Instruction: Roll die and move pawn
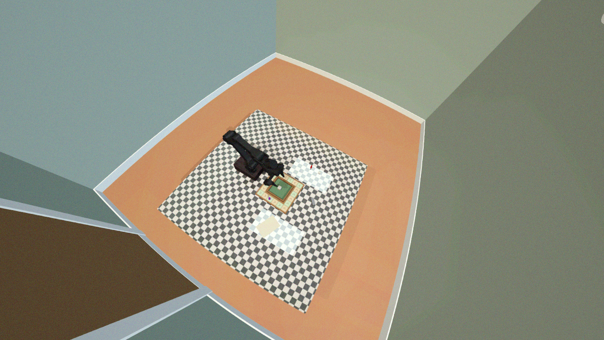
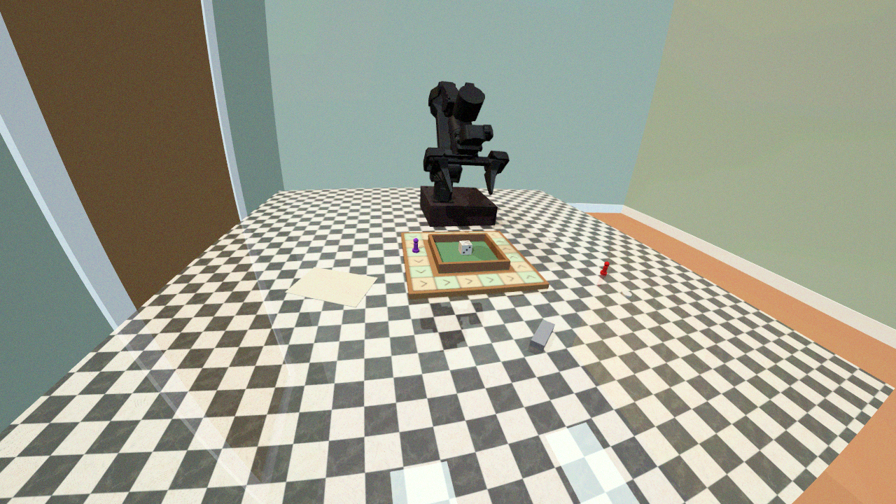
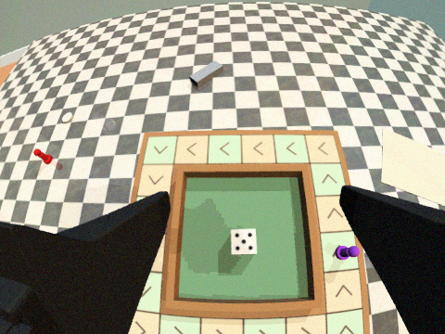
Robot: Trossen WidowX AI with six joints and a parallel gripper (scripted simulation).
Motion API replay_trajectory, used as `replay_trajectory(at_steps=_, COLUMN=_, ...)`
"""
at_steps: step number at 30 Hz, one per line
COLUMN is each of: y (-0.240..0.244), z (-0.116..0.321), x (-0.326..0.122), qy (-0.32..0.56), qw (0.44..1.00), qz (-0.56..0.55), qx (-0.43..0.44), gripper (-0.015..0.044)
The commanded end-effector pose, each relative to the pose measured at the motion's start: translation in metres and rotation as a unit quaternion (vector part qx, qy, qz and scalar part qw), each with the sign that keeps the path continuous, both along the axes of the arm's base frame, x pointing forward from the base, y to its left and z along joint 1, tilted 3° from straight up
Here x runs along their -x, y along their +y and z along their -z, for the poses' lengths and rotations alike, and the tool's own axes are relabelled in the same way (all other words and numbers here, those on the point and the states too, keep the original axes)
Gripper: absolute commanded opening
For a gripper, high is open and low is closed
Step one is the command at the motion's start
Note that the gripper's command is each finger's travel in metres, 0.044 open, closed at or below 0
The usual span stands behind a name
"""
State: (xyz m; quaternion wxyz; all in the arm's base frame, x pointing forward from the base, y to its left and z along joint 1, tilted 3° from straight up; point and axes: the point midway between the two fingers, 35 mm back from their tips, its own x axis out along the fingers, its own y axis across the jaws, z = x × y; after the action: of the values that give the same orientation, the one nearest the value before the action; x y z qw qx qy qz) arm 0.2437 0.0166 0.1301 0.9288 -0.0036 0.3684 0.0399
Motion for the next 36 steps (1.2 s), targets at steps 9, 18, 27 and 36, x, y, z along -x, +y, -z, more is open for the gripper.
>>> replay_trajectory(at_steps=9, y=0.003, z=0.026, x=-0.017, qy=0.252, qw=0.967, qz=-0.008, qx=0.021, gripper=0.044)
replay_trajectory(at_steps=18, y=0.003, z=0.038, x=-0.021, qy=0.322, qw=0.946, qz=-0.013, qx=0.026, gripper=0.0414)
replay_trajectory(at_steps=27, y=-0.073, z=0.061, x=-0.021, qy=0.327, qw=0.904, qz=-0.235, qx=0.146, gripper=0.02)
replay_trajectory(at_steps=36, y=-0.113, z=0.074, x=-0.009, qy=0.319, qw=0.857, qz=-0.354, qx=0.194, gripper=0.02)
